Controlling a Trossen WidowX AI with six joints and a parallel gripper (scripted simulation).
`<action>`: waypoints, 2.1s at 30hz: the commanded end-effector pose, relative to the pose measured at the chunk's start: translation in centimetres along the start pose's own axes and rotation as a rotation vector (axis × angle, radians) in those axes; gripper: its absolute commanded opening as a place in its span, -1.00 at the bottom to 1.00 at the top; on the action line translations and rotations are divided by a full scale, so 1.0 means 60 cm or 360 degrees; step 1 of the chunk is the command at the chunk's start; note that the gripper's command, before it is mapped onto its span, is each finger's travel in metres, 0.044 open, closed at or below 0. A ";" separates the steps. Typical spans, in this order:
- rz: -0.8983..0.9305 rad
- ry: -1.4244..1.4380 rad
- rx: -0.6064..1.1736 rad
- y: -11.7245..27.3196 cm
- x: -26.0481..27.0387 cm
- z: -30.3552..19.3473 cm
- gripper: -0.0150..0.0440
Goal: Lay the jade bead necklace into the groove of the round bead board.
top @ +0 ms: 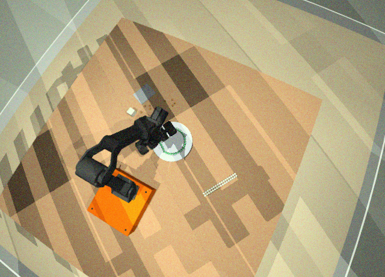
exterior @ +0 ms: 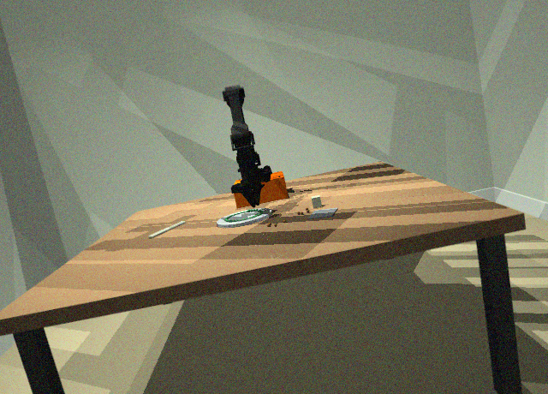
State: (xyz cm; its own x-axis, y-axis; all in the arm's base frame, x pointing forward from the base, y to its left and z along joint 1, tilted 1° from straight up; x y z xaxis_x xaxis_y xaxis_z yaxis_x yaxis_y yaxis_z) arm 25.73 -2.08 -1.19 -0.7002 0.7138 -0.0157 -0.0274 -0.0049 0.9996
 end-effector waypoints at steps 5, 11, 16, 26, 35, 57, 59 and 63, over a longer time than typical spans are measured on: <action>0.0015 0.0008 0.0013 -0.024 0.004 -0.004 -0.08; 0.0017 0.0009 0.0014 -0.030 0.005 -0.004 -0.08; 0.0010 0.0002 0.0009 -0.026 0.003 -0.003 -0.44; 0.0010 0.0002 0.0009 -0.026 0.003 -0.003 -0.49; 0.0010 0.0002 0.0009 -0.026 0.003 -0.003 -0.49; 0.0016 0.0009 0.0014 -0.017 0.004 -0.004 -0.49; 0.0017 0.0009 0.0014 -0.017 0.005 -0.004 -0.49; 0.0017 0.0009 0.0014 -0.017 0.005 -0.004 -0.49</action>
State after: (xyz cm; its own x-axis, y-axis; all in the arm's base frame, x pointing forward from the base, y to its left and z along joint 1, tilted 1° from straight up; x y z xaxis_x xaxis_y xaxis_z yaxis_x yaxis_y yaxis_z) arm 25.30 -2.04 -2.43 -0.7011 0.7130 -0.0005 -0.0074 -0.0066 1.0000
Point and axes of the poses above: the point midway between the two fingers, 35 mm back from their tips, its own y axis back along the fingers, its own x axis across the jaws, z = x × y, the point moved 1 cm from there along y, back along the fingers, and after that the axes turned 11 degrees about -y, right-handed, at the moved point
